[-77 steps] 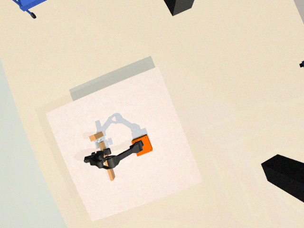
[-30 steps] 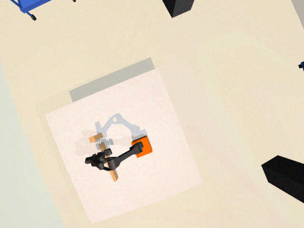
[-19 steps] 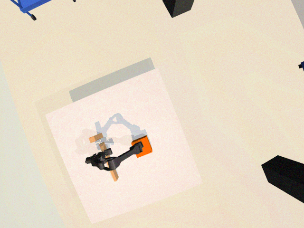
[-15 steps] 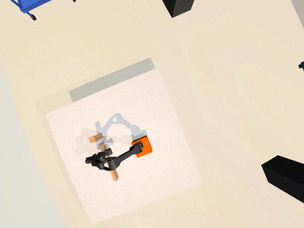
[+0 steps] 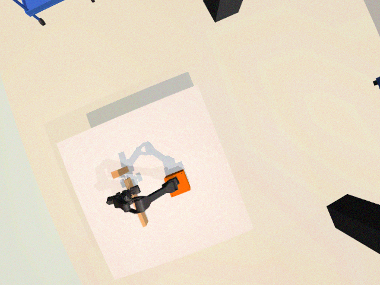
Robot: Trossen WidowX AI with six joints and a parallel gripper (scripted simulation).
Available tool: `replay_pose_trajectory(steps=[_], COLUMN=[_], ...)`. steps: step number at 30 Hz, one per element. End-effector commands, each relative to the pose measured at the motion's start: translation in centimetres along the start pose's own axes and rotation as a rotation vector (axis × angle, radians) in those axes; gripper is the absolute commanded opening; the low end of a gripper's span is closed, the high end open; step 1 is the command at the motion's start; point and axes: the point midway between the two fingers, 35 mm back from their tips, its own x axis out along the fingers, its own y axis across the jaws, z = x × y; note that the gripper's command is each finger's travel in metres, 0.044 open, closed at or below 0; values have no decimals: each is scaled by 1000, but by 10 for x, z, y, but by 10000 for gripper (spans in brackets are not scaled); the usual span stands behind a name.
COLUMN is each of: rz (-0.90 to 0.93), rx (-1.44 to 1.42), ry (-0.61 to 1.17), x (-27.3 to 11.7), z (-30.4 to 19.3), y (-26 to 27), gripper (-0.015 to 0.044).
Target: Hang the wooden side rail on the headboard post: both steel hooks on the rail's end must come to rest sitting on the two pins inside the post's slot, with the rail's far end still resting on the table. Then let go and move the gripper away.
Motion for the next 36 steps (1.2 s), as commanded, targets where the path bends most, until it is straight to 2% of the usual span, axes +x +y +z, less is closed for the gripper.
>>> replay_pose_trajectory(steps=[1,36], rz=[5,5], rx=[-9,-9], ry=[-2,-2], x=[-1,-7], z=[0,0], y=[1,1], gripper=[0,0])
